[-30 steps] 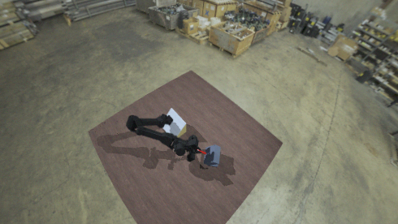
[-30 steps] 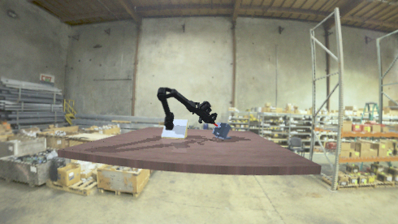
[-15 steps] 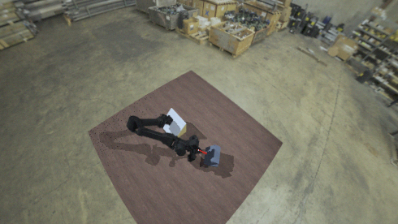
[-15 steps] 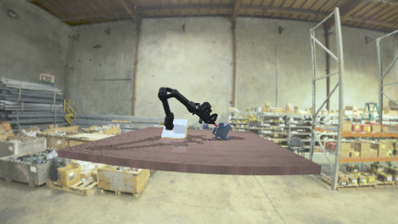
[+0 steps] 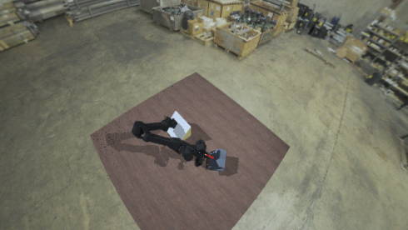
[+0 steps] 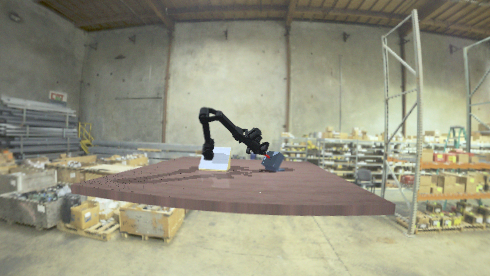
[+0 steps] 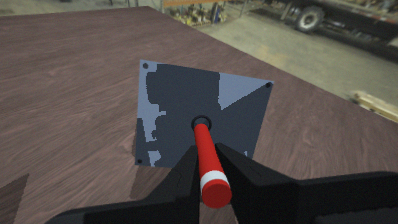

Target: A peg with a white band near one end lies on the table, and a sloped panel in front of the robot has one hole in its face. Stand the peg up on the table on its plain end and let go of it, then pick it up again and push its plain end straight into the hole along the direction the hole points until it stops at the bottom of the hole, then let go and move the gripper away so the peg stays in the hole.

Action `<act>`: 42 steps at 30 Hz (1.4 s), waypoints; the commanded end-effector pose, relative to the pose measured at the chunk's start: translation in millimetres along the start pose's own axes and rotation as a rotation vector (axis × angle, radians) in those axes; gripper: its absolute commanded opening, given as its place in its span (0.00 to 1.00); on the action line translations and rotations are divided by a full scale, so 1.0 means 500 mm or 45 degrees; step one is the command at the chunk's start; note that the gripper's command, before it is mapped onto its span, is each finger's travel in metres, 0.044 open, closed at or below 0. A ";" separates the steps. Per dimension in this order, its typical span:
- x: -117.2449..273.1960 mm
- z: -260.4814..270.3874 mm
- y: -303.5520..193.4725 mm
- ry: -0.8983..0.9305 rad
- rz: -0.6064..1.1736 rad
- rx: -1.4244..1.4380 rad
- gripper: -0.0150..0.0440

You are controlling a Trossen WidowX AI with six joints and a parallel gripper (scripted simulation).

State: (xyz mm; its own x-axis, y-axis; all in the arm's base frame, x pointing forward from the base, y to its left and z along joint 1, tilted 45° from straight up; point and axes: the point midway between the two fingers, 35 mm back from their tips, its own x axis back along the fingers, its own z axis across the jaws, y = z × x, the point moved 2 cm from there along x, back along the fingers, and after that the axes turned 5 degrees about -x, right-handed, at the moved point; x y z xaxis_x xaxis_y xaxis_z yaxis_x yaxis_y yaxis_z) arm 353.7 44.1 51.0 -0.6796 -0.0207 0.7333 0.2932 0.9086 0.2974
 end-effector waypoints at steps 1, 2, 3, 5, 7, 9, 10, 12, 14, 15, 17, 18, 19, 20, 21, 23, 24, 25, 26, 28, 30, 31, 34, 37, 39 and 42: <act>-0.003 -0.002 0.002 -0.001 -0.003 0.002 0.25; -0.001 -0.001 0.001 -0.001 -0.002 0.001 0.25; 0.002 0.000 0.000 -0.001 -0.001 0.000 0.25; 0.002 0.000 0.000 -0.001 -0.001 0.000 0.25; 0.002 0.000 0.000 -0.001 -0.001 0.000 0.25; 0.002 0.000 0.000 -0.001 -0.001 0.000 0.25; 0.002 0.000 0.000 -0.001 -0.001 0.000 0.25; 0.002 0.000 0.000 -0.001 -0.001 0.000 0.25; 0.002 0.000 0.000 -0.001 -0.001 0.000 0.25; 0.002 0.000 0.000 -0.001 -0.001 0.000 0.25; 0.000 0.000 0.001 -0.001 -0.001 0.000 0.25; -0.001 -0.001 0.001 -0.001 -0.001 0.000 0.25; -0.002 -0.001 0.001 -0.001 -0.001 0.000 0.25; -0.003 -0.001 0.001 -0.001 -0.001 0.000 0.25; -0.004 -0.001 0.001 -0.001 -0.001 0.000 0.25; -0.005 -0.001 0.002 -0.001 -0.001 0.000 0.25; -0.006 -0.001 0.002 -0.001 -0.001 0.000 0.25; -0.006 -0.002 0.002 -0.001 -0.001 0.000 0.25; -0.006 -0.002 0.003 -0.001 -0.001 0.000 0.25; -0.006 -0.003 0.003 -0.001 -0.001 0.000 0.25; -0.006 -0.003 0.004 -0.001 -0.001 0.000 0.25; -0.006 -0.004 0.004 -0.001 -0.001 0.000 0.25; -0.007 -0.005 0.005 -0.001 -0.001 0.000 0.25; -0.009 -0.005 0.005 -0.001 -0.001 0.000 0.25; -0.011 -0.005 0.005 -0.001 -0.001 0.000 0.25; -0.014 -0.004 0.004 -0.001 -0.001 0.000 0.25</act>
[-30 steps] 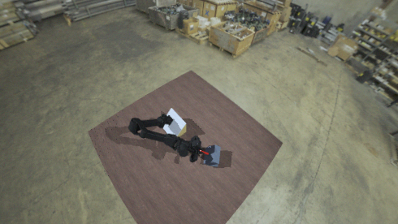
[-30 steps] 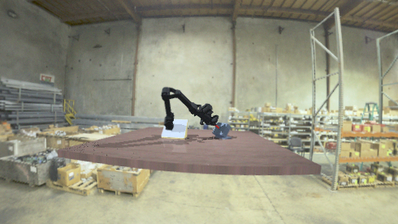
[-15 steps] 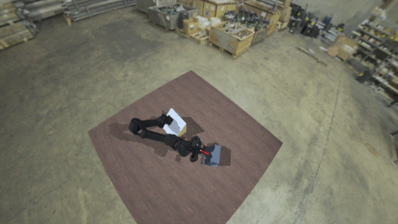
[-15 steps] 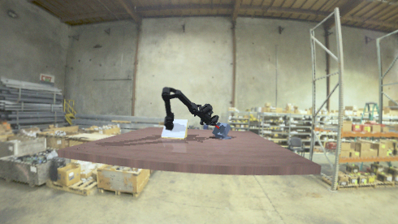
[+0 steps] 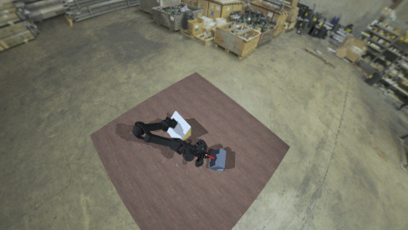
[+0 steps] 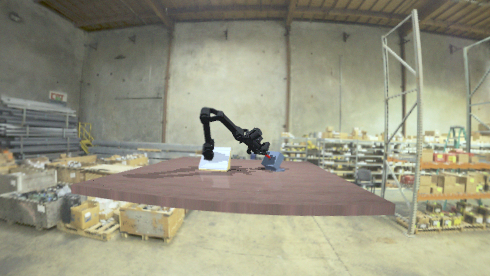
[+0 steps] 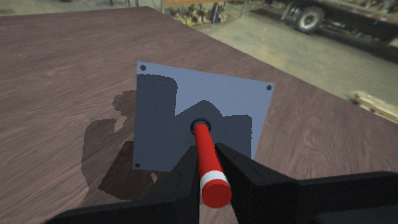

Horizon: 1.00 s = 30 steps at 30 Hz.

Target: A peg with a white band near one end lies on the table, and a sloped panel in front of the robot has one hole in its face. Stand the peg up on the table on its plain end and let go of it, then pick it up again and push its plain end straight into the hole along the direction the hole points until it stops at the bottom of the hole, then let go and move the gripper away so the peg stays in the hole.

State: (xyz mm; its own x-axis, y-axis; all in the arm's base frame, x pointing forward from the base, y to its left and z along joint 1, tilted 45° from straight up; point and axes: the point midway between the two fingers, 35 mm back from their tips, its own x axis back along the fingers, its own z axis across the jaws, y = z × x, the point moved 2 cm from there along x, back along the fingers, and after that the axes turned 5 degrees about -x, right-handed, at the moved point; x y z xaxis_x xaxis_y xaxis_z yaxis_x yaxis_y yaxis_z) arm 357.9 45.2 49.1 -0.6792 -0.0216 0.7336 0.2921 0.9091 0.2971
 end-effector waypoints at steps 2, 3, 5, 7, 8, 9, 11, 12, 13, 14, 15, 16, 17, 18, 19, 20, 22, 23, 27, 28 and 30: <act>-0.007 -0.001 0.001 -0.002 0.000 -0.002 0.25; -0.009 -0.001 0.001 -0.002 0.000 -0.002 0.25; -0.011 -0.001 0.000 -0.002 0.000 -0.002 0.25; -0.014 -0.001 0.000 -0.003 0.000 -0.002 0.25; -0.015 -0.001 0.000 -0.003 0.000 -0.002 0.25; -0.016 0.000 0.000 -0.003 0.000 -0.002 0.25; -0.019 0.000 0.000 -0.003 0.000 -0.002 0.25; -0.020 0.000 0.000 -0.003 0.000 -0.002 0.25; -0.021 0.000 0.000 -0.003 0.000 -0.002 0.25; -0.022 0.001 0.000 -0.003 0.000 -0.002 0.25; -0.023 0.001 0.000 -0.003 0.000 -0.002 0.25; -0.024 0.001 0.000 -0.003 0.000 -0.002 0.25; -0.025 0.001 0.000 -0.003 0.000 -0.002 0.25; -0.027 0.001 0.000 -0.003 0.000 -0.002 0.25; -0.028 0.001 0.000 -0.003 0.000 -0.002 0.25; -0.029 0.001 0.000 -0.003 0.000 -0.002 0.25; -0.031 0.002 0.000 -0.003 0.000 -0.002 0.25; -0.032 0.002 -0.001 -0.003 0.000 -0.002 0.25; -0.037 0.002 -0.001 -0.003 0.000 -0.002 0.25; -0.038 0.002 -0.001 -0.003 0.000 -0.002 0.25; -0.040 0.002 -0.001 -0.003 0.000 -0.002 0.25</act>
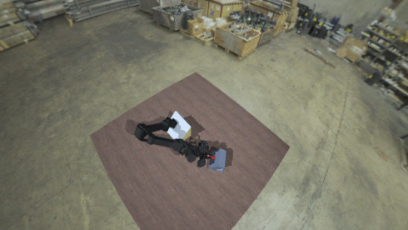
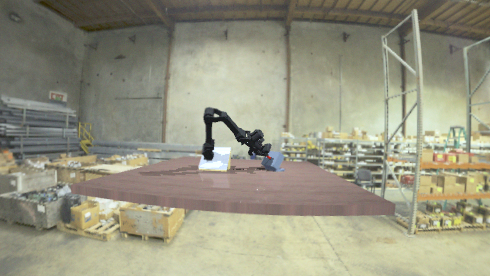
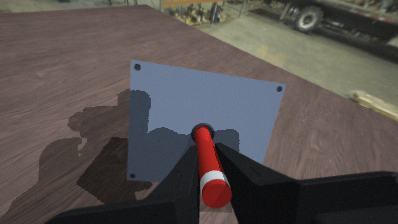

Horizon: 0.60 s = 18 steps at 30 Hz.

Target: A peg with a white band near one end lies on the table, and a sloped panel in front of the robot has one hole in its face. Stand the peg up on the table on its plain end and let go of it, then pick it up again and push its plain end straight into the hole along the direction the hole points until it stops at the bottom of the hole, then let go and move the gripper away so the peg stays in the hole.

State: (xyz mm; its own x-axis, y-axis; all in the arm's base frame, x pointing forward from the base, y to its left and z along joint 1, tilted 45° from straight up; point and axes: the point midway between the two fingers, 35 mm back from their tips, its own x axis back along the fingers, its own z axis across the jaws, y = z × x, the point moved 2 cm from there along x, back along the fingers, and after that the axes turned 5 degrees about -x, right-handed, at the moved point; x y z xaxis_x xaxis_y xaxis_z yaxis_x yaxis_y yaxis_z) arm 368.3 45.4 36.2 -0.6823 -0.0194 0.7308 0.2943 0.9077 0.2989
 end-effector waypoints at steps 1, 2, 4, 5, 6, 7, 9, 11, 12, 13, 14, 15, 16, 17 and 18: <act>-0.008 0.000 0.001 0.003 -0.001 0.003 0.25; -0.010 0.000 0.001 0.003 -0.001 0.003 0.25; -0.012 0.001 0.001 0.003 -0.001 0.003 0.25; -0.013 0.001 0.001 0.003 -0.001 0.003 0.25; -0.014 0.001 0.001 0.003 -0.001 0.003 0.25; -0.015 0.001 0.001 0.003 -0.001 0.003 0.25; -0.018 0.001 0.001 0.003 -0.001 0.003 0.25; -0.020 0.001 0.001 0.003 -0.001 0.003 0.25; -0.021 0.001 0.001 0.003 -0.001 0.003 0.25; -0.022 0.001 0.001 0.003 -0.001 0.003 0.25; -0.024 0.001 0.001 0.003 -0.001 0.003 0.25; -0.025 0.001 0.001 0.003 -0.001 0.003 0.25; -0.026 0.001 0.001 0.003 -0.001 0.003 0.25; -0.027 0.001 0.001 0.003 -0.001 0.003 0.25; -0.028 0.001 0.001 0.003 -0.001 0.003 0.25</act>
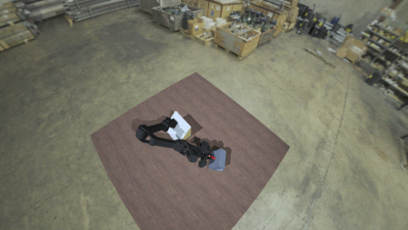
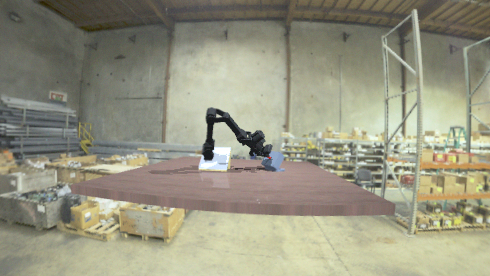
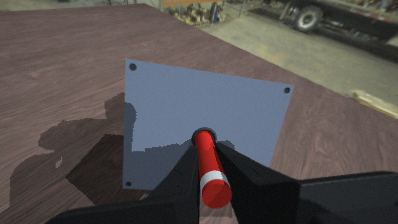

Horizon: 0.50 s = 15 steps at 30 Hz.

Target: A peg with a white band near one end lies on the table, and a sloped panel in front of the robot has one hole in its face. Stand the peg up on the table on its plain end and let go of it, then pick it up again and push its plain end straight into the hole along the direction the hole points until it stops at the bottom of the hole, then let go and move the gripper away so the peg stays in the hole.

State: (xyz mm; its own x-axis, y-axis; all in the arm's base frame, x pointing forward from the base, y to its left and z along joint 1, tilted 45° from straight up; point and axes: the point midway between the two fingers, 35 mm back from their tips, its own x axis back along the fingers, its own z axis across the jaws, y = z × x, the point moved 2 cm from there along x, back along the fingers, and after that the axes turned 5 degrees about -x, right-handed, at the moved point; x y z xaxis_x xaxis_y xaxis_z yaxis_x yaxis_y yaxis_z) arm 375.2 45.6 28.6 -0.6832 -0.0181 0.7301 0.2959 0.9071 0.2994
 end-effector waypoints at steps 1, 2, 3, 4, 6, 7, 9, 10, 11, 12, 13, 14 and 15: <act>-0.008 0.000 0.001 0.005 -0.002 0.005 0.25; -0.009 0.000 0.001 0.004 -0.002 0.005 0.25; -0.010 0.000 0.001 0.004 -0.002 0.005 0.25; -0.010 0.000 0.001 0.004 -0.002 0.005 0.25; -0.011 -0.001 0.002 0.004 -0.002 0.005 0.25; -0.012 -0.001 0.002 0.004 -0.002 0.005 0.25; -0.012 -0.001 0.002 0.004 -0.002 0.005 0.25; -0.012 -0.001 0.002 0.004 -0.002 0.005 0.25; -0.008 0.000 0.000 0.002 0.001 0.000 0.25; -0.008 0.000 0.000 0.002 0.001 0.000 0.25; -0.008 0.000 0.000 0.002 0.001 0.000 0.25; -0.008 0.000 0.000 0.002 0.001 0.000 0.25; -0.008 0.000 0.000 0.002 0.001 0.000 0.25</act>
State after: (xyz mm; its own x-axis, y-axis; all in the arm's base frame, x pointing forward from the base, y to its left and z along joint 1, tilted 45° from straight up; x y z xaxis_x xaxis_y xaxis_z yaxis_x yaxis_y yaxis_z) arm 378.2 45.8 25.7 -0.6817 -0.0178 0.7314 0.2968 0.9070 0.2987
